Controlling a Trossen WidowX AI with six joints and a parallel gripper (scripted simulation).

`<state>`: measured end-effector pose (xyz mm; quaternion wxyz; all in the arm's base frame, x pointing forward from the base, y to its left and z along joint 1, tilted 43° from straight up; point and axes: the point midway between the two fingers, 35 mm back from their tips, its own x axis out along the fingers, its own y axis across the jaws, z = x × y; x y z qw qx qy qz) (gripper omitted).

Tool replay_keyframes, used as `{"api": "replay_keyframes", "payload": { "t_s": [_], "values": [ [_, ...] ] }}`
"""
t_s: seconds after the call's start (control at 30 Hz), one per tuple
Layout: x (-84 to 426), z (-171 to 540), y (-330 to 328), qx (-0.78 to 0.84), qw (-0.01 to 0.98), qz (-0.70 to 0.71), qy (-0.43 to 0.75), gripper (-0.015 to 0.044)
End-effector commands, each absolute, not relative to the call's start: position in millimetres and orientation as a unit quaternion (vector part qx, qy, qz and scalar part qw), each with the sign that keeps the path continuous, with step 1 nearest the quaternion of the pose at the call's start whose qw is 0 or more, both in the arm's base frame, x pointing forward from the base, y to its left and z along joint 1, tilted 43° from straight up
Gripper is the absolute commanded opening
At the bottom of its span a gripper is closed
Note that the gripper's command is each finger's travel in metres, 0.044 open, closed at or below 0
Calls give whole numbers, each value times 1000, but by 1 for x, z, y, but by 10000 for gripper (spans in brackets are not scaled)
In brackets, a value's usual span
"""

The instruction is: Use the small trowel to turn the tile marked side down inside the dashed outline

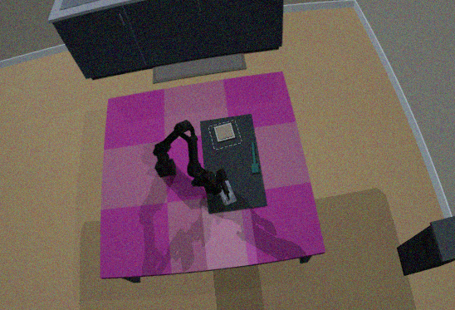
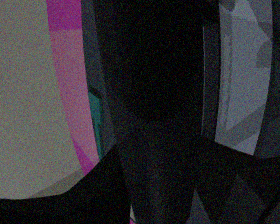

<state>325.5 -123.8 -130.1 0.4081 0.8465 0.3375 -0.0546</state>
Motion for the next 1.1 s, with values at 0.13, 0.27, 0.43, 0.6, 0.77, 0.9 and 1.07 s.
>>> {"api": "replay_keyframes", "payload": {
  "t_s": [0.13,0.27,0.43,0.6,0.77,0.9,1.07],
  "values": [
    [325,-132,-125,847,408,-57,335,210],
    [325,-132,-125,847,408,-57,335,300],
    [325,-132,-125,847,408,-57,335,300],
    [323,-131,-126,847,408,-58,336,300],
    [311,-128,-137,845,410,-61,338,300],
    [300,-123,-145,844,411,-61,339,300],
    [286,-115,-153,845,411,-59,338,300]
  ]
}}
